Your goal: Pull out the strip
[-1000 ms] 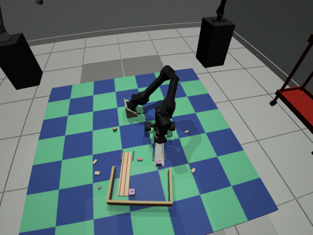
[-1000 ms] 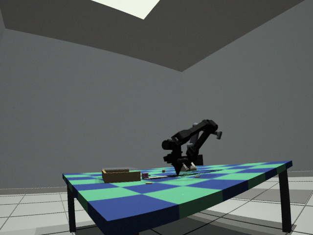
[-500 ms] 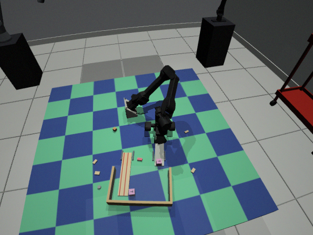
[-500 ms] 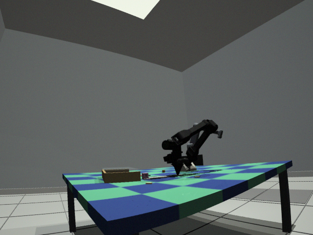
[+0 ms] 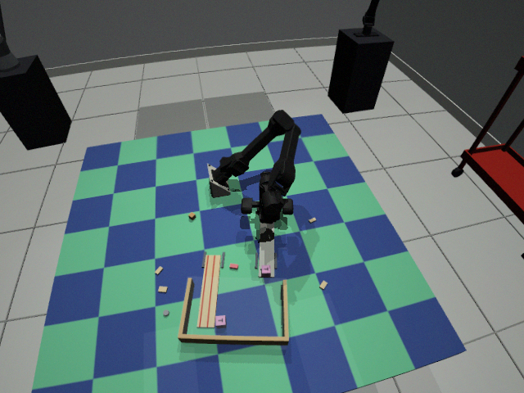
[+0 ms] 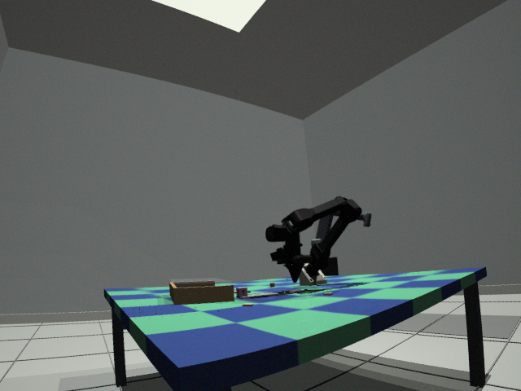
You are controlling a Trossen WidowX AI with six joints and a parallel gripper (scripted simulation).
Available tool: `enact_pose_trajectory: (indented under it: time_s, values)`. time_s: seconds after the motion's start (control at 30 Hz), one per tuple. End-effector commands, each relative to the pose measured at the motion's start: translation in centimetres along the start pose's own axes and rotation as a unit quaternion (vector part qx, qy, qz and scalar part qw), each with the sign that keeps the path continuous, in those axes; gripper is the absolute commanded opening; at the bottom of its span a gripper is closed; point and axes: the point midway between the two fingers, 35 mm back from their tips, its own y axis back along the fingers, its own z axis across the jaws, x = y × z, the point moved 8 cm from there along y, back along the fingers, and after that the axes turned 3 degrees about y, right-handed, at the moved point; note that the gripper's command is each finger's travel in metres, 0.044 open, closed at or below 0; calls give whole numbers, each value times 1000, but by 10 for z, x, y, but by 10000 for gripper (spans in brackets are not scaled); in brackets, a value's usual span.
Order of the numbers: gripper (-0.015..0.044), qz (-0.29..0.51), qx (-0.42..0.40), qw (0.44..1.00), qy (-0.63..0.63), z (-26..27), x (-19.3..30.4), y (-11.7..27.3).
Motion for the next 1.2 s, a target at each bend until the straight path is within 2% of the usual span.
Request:
enact_pose_trajectory:
  time_s: [0.0, 0.57, 1.17]
  values:
    - [0, 5, 0, 1000, 3, 2, -1, 9]
    - [440, 4, 0, 1000, 31, -4, -62, 12]
    - [440, 3, 1, 999, 32, -7, -121, 18]
